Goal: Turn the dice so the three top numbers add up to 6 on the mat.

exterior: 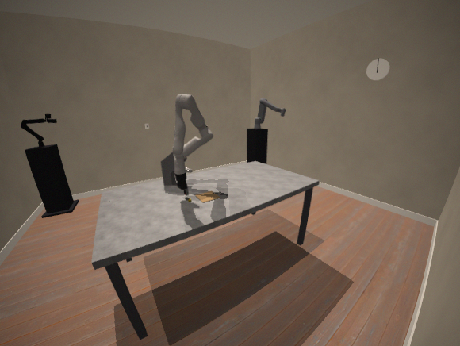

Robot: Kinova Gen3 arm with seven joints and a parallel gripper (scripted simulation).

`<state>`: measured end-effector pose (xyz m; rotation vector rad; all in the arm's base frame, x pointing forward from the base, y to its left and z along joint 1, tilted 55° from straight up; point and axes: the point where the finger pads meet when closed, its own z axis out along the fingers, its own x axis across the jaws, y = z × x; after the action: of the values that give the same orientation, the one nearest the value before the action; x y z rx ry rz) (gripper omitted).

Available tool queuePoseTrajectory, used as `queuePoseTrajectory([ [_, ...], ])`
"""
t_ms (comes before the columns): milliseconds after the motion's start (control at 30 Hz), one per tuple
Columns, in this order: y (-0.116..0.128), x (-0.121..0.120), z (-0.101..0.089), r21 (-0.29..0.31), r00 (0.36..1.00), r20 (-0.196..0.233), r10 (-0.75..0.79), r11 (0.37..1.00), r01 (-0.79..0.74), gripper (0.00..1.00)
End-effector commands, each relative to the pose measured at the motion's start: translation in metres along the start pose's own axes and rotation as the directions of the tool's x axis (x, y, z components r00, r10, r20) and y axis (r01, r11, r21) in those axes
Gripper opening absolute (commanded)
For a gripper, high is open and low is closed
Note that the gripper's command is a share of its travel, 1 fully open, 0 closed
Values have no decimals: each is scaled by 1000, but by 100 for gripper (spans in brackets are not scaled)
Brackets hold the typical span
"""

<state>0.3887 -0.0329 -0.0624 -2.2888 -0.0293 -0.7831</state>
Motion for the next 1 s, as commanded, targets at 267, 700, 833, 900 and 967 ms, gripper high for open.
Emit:
queuePoseTrajectory([
  [267,5,3,-60,-19,1000,0,-9,1000,9,34],
  [700,5,3,-80,-19,1000,0,-9,1000,9,34],
  [833,5,3,-80,-19,1000,0,-9,1000,9,34],
  [900,5,3,-80,-19,1000,0,-9,1000,9,34],
  [967,5,3,-80,-19,1000,0,-9,1000,9,34],
])
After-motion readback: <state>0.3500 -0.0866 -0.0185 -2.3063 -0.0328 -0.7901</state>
